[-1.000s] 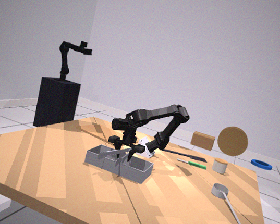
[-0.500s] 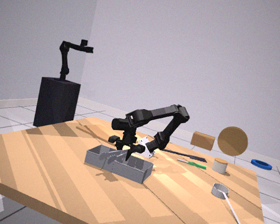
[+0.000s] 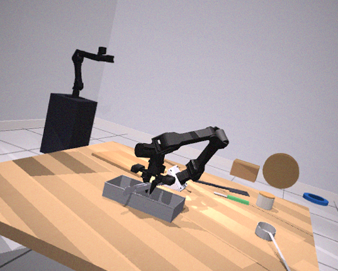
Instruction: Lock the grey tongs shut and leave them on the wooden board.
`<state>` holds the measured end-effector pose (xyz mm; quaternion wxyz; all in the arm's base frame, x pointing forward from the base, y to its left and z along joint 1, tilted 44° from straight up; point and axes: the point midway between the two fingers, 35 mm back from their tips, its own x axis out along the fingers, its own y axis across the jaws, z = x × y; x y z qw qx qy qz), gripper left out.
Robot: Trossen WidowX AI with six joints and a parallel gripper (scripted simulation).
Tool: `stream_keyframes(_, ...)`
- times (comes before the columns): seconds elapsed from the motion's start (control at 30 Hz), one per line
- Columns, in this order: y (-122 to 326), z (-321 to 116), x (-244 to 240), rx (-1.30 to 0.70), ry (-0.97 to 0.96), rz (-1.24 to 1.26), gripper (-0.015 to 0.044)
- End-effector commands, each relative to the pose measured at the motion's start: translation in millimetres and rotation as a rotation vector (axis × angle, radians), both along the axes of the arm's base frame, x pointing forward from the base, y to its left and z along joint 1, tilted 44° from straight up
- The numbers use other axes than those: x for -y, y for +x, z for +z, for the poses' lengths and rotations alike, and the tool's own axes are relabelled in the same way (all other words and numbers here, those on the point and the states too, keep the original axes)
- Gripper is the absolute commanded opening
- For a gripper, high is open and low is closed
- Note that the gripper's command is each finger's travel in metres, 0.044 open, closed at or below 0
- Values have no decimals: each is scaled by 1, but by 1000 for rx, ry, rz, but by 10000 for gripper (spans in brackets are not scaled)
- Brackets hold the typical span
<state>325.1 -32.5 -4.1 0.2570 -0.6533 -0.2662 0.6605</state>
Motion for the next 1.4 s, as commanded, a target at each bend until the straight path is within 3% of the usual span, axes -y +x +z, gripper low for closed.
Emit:
stream_keyframes(0.0, 1, 0, 0, 3, -2, 1, 41)
stream_keyframes(0.1, 1, 0, 0, 3, -2, 1, 21)
stream_keyframes(0.33, 2, 5, 5, 2, -3, -3, -150)
stream_keyframes(0.7, 1, 90, 87, -24, -5, -68, -150)
stream_keyframes(1.1, -1, 86, 87, -42, 0, -81, -150)
stream_keyframes(1.37, -11, 56, 131, -172, -20, -218, -150)
